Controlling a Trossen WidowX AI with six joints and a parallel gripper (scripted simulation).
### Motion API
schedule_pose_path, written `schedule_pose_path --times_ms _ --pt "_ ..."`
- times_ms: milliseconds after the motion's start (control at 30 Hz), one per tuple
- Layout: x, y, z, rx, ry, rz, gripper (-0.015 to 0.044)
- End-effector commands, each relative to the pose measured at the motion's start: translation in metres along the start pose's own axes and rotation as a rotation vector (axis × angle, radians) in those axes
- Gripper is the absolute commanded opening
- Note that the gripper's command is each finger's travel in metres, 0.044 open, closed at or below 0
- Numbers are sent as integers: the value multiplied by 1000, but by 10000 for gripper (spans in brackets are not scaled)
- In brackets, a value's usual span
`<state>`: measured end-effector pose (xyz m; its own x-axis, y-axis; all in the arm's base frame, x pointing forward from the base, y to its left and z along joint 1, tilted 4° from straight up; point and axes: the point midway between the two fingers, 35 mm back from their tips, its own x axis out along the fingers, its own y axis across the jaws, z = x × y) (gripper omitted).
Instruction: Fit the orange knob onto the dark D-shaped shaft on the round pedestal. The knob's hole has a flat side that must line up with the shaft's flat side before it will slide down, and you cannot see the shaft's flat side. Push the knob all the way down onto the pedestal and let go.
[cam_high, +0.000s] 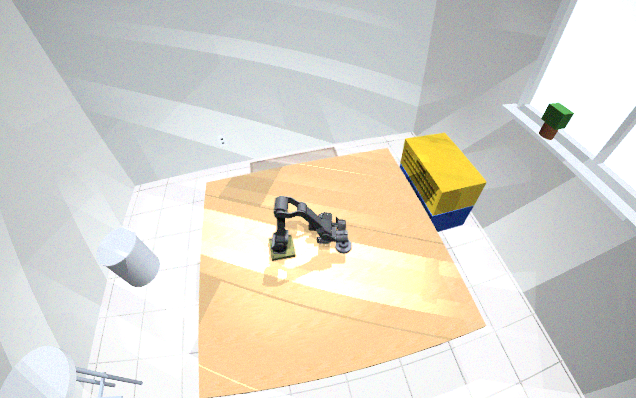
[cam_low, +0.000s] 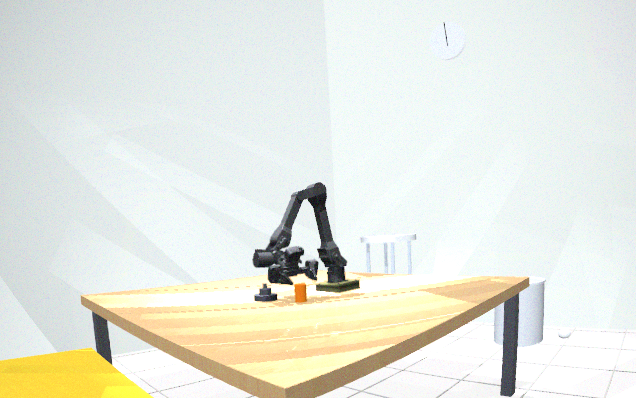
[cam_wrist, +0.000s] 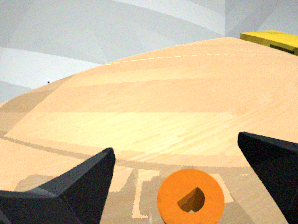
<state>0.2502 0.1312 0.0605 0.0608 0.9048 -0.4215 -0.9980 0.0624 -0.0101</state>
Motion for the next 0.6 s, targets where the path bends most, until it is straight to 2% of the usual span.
schedule_pose_path --times_ms 0,233,300,433,567 --pt "-19 0 49 -31 0 -14 440" --pt "-20 0 51 -31 0 -14 440" --pt "-16 0 49 -11 66 6 440" --pt "-3 2 44 63 452 77 440" --pt "-10 4 50 57 855 58 440"
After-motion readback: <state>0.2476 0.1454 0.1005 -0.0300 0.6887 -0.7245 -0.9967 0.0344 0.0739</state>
